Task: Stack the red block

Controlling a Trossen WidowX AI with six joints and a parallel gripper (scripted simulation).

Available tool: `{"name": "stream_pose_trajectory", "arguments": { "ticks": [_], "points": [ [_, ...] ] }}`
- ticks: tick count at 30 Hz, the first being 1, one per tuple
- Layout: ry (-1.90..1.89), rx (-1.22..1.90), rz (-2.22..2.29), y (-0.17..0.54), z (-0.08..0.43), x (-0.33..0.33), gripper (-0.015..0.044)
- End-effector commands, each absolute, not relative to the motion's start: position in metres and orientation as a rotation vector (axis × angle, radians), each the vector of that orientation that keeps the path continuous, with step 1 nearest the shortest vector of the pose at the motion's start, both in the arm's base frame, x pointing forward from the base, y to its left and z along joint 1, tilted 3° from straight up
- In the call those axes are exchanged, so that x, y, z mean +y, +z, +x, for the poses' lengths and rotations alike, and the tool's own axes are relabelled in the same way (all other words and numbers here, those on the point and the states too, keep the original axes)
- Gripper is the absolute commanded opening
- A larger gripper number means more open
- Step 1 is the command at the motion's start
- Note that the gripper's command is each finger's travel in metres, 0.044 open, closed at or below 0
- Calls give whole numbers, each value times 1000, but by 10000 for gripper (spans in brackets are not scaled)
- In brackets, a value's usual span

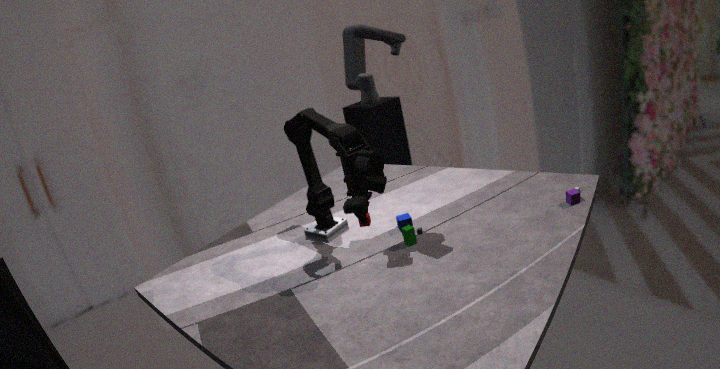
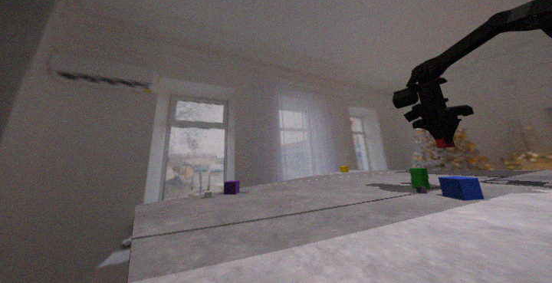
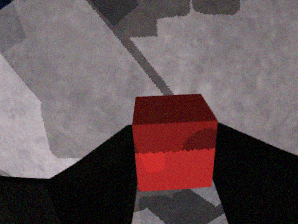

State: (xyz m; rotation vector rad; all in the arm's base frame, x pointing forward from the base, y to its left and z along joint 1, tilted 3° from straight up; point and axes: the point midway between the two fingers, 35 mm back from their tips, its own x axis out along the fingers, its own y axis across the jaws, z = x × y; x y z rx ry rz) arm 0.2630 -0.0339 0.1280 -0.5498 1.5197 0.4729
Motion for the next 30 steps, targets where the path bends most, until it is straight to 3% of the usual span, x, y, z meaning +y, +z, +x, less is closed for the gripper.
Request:
{"name": "stream_pose_trajectory", "arguments": {
  "ticks": [1, 18, 30],
  "points": [
    [469, 1513, -556, 130, 273, -22, 0],
    [479, 1510, -546, 126, 319, 70, 0],
    [479, 1510, -545, 98, 321, 74, 0]
  ]
}}
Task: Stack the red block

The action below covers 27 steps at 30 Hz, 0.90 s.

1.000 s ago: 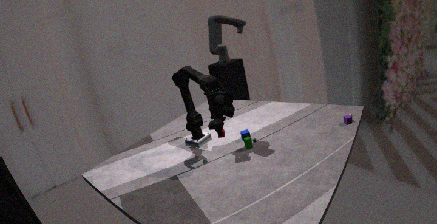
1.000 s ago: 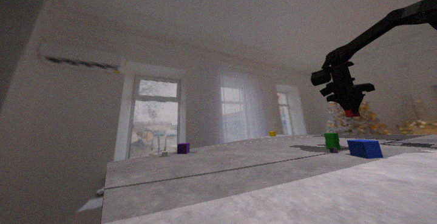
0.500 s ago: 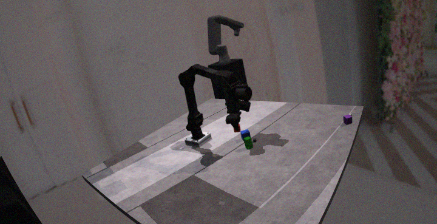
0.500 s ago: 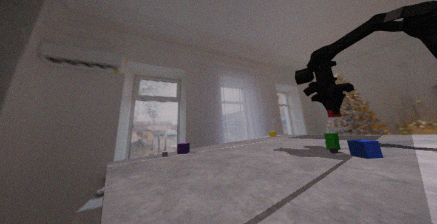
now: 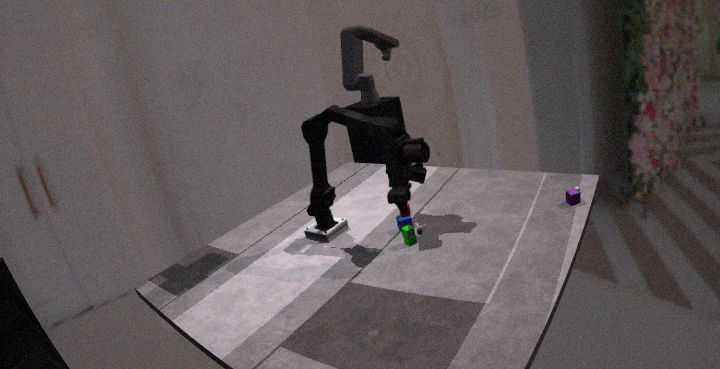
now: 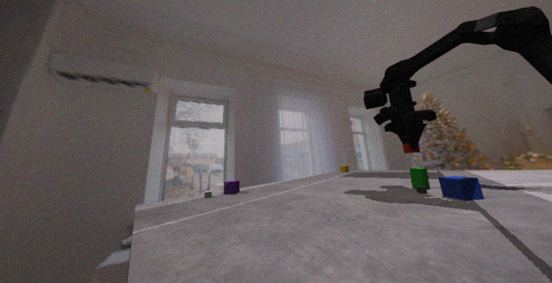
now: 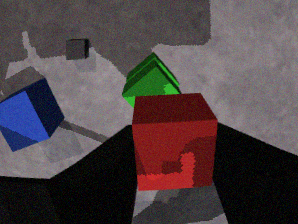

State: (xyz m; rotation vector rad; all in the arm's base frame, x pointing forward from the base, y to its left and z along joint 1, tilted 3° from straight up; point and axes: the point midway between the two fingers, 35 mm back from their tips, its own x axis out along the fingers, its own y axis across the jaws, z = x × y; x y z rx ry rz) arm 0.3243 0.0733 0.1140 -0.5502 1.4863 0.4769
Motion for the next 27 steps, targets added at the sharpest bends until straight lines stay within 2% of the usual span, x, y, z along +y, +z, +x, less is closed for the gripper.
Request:
{"name": "stream_pose_trajectory", "arguments": {
  "ticks": [1, 14, 27],
  "points": [
    [479, 1510, -545, 98, 321, 74, 0],
    [479, 1510, -545, 68, 321, 73, 0],
    [479, 1510, -545, 67, 321, 73, 0]
  ]
}}
